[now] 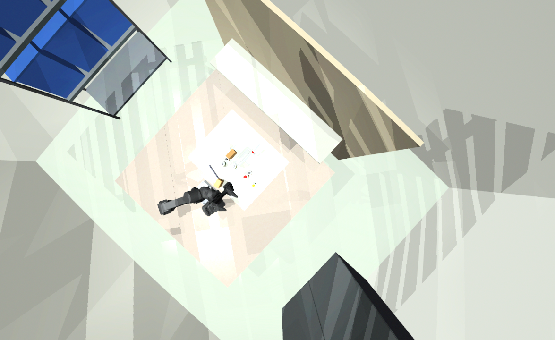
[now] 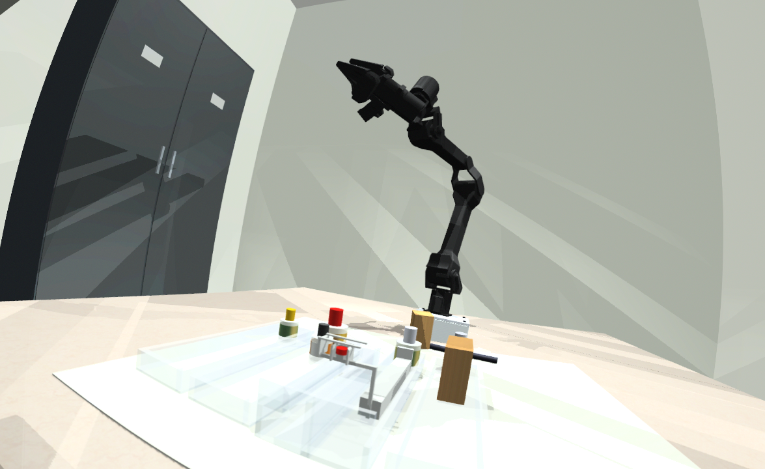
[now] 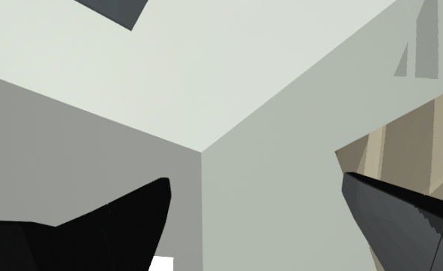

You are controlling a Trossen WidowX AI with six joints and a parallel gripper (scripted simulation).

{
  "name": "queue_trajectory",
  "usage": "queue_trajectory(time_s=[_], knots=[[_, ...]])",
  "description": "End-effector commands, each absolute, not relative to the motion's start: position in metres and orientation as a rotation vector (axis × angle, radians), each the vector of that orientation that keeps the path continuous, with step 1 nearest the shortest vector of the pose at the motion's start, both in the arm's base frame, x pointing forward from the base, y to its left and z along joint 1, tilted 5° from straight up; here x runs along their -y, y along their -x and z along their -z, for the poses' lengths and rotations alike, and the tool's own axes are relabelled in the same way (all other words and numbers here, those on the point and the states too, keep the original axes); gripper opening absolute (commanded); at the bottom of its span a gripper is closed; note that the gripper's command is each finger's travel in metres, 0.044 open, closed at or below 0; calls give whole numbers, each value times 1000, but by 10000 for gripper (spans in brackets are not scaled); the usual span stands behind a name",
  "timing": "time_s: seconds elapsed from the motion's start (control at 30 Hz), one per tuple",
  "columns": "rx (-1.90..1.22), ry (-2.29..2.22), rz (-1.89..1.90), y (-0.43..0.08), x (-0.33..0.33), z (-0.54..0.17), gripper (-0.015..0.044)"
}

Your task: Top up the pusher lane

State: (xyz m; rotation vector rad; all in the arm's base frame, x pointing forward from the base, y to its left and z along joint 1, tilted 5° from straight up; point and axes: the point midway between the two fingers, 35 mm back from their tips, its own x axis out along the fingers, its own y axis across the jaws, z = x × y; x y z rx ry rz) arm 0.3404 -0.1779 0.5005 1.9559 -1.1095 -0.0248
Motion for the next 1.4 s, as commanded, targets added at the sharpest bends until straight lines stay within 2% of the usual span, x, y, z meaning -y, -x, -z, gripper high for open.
queue_trajectory(time_s=[0.0, 0.1, 0.37, 0.63, 0.9, 1.2, 1.27, 1.37], knots=[[1102, -1953, 31, -342, 177, -499, 426], [983, -1908, 120, -360, 168, -482, 440], [381, -1602, 407, -425, 106, -387, 440], [-263, -1141, 478, -442, 27, -275, 440], [-875, -611, 317, -401, -52, -172, 440], [-1504, 13, -116, -294, -115, -93, 440], [-1587, 98, -199, -275, -121, -87, 440], [-1597, 109, -209, -276, -117, -86, 440]])
